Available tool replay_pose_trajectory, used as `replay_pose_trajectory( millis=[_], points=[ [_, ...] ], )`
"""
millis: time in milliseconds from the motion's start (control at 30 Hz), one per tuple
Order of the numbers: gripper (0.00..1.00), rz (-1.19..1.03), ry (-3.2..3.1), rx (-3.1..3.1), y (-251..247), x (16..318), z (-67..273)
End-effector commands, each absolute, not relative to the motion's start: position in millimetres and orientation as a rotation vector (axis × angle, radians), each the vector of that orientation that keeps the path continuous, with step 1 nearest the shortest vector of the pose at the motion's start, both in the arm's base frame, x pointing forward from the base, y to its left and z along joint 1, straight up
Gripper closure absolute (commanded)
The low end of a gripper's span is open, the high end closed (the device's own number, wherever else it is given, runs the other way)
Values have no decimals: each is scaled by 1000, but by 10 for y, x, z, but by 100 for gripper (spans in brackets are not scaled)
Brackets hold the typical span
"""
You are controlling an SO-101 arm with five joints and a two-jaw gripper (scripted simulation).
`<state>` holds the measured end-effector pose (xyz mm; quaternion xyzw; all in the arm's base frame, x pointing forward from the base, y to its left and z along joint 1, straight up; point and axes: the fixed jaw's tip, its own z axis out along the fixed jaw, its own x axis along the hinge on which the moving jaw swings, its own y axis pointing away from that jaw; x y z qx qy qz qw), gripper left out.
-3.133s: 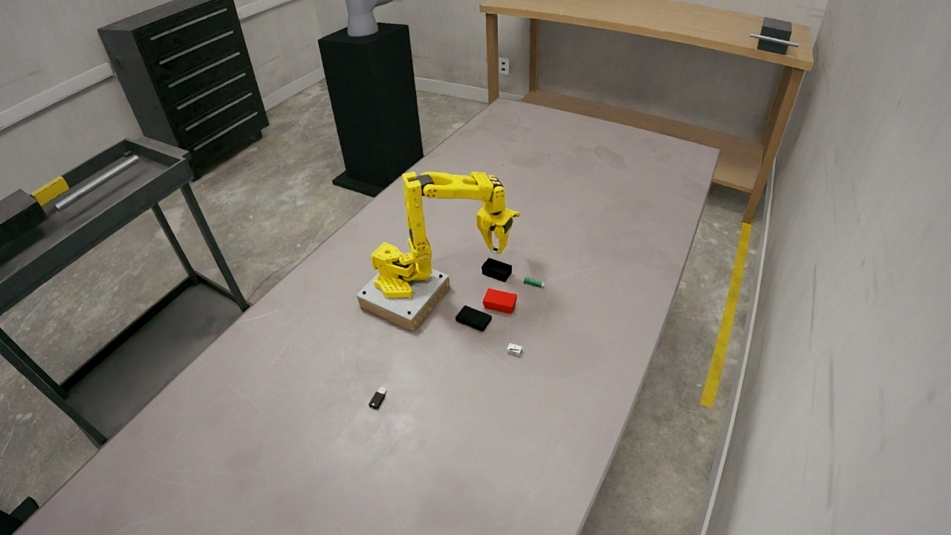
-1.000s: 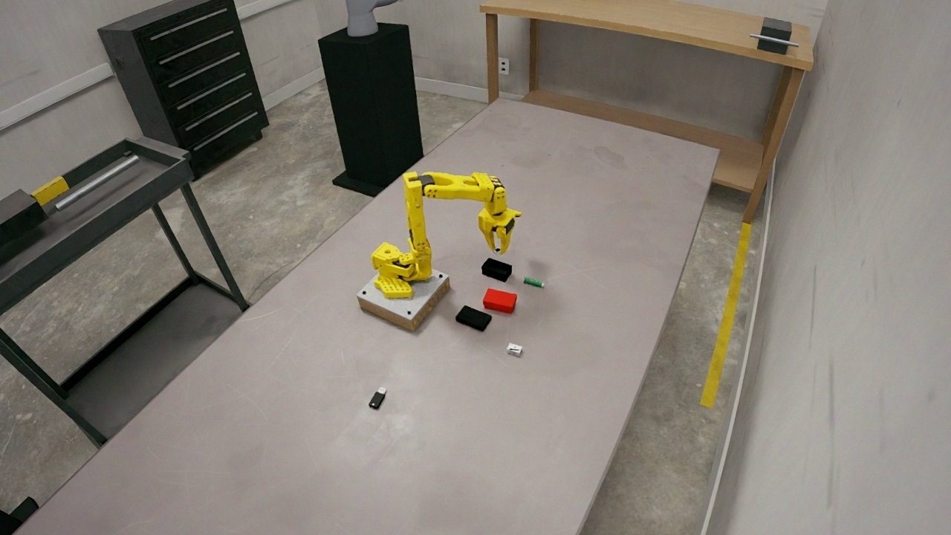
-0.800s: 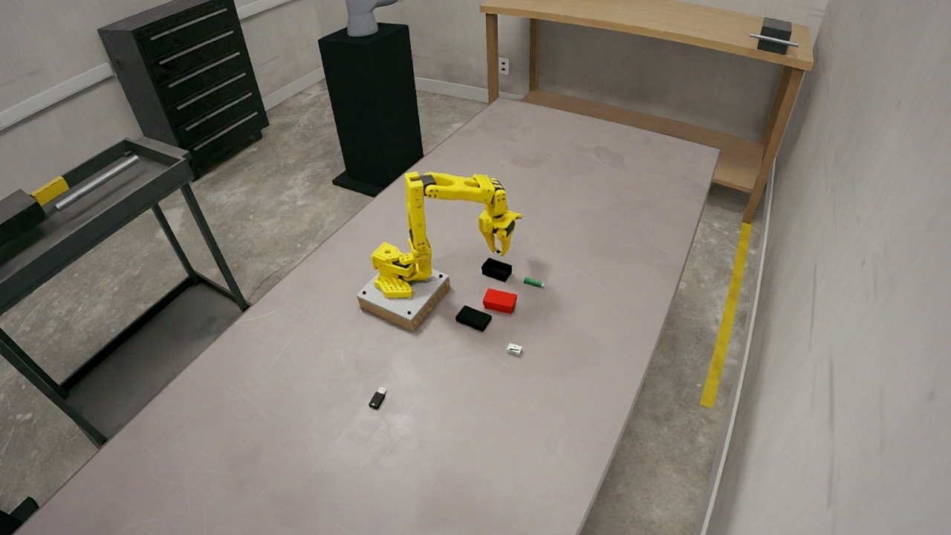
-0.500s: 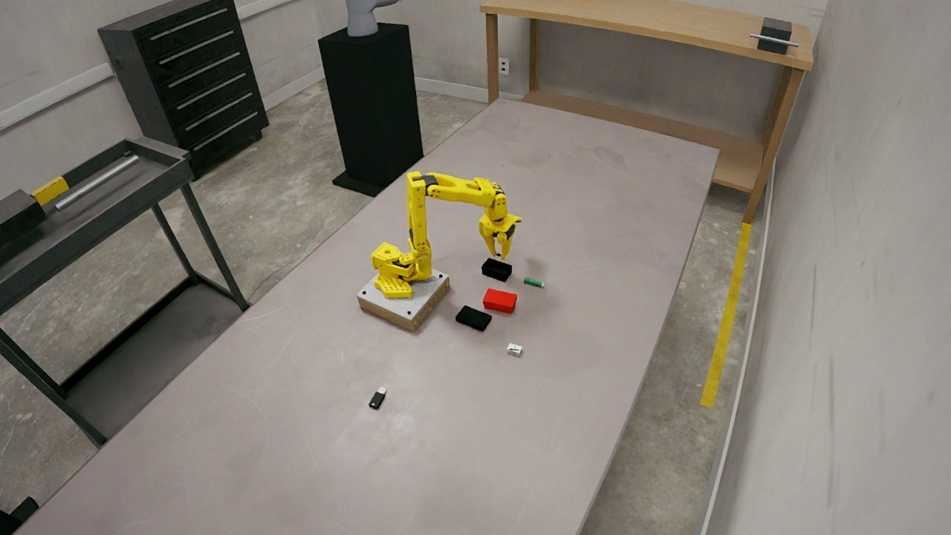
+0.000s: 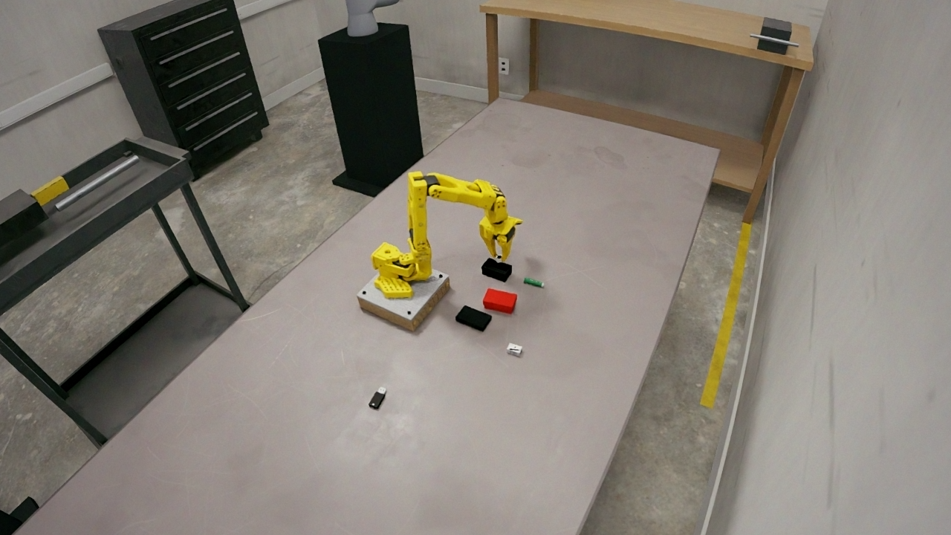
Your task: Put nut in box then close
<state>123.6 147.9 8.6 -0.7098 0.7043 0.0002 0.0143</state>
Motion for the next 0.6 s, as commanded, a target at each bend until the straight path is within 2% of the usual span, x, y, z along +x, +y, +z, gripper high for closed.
replay_pose_trajectory(
  millis=[0,567],
  points=[
    [93,0,2211,-2228,1435,1217,34],
    [93,0,2211,-2228,1451,1199,34]
  ],
)
